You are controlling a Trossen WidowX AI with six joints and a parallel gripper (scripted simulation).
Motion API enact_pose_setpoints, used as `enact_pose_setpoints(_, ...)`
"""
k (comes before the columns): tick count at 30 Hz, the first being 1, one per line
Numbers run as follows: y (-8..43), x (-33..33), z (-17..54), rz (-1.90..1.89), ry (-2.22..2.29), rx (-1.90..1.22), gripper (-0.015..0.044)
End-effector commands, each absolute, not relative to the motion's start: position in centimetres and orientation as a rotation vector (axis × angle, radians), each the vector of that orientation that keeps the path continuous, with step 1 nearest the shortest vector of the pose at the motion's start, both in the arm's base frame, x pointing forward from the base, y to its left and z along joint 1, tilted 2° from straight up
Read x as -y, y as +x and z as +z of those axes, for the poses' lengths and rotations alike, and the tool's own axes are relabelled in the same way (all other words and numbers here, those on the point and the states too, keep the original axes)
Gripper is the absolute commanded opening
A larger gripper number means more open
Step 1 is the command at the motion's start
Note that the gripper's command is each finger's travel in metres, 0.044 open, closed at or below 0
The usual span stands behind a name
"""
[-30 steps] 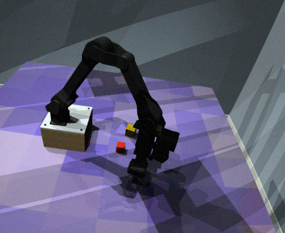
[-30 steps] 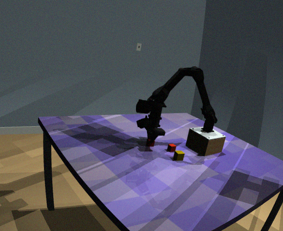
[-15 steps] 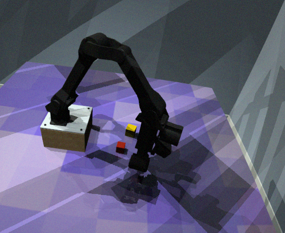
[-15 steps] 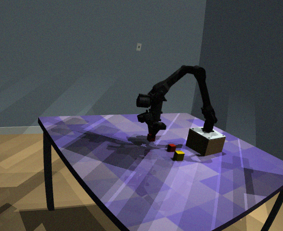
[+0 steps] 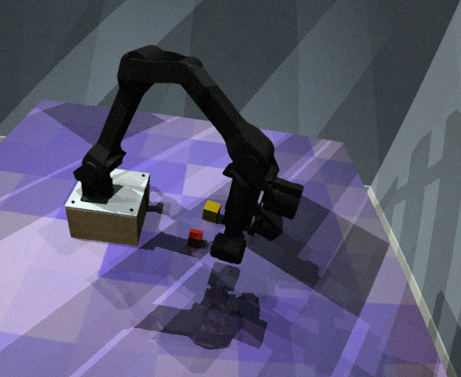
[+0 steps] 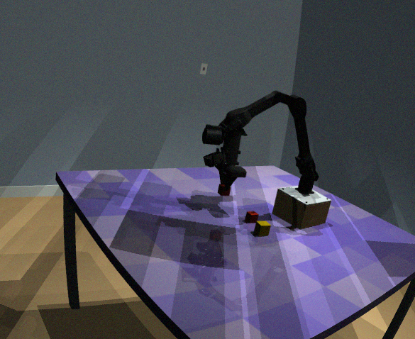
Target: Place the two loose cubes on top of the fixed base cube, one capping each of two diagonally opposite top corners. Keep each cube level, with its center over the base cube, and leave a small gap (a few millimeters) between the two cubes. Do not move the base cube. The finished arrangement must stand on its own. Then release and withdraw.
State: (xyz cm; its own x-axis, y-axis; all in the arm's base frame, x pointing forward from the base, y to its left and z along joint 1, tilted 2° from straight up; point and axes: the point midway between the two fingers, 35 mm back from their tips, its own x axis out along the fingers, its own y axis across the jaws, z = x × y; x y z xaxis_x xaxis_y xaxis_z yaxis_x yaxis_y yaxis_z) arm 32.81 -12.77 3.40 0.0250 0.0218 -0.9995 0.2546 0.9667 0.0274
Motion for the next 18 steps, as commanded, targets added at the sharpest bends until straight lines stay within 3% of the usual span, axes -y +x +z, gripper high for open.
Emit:
enact_pose_setpoints(1,32.8,12.8,5.4,-0.179,0.215,-1.527,0.0105)
enact_pose_setpoints(18,33.3,10.0,5.8,-0.108,0.145,-1.531,0.0105)
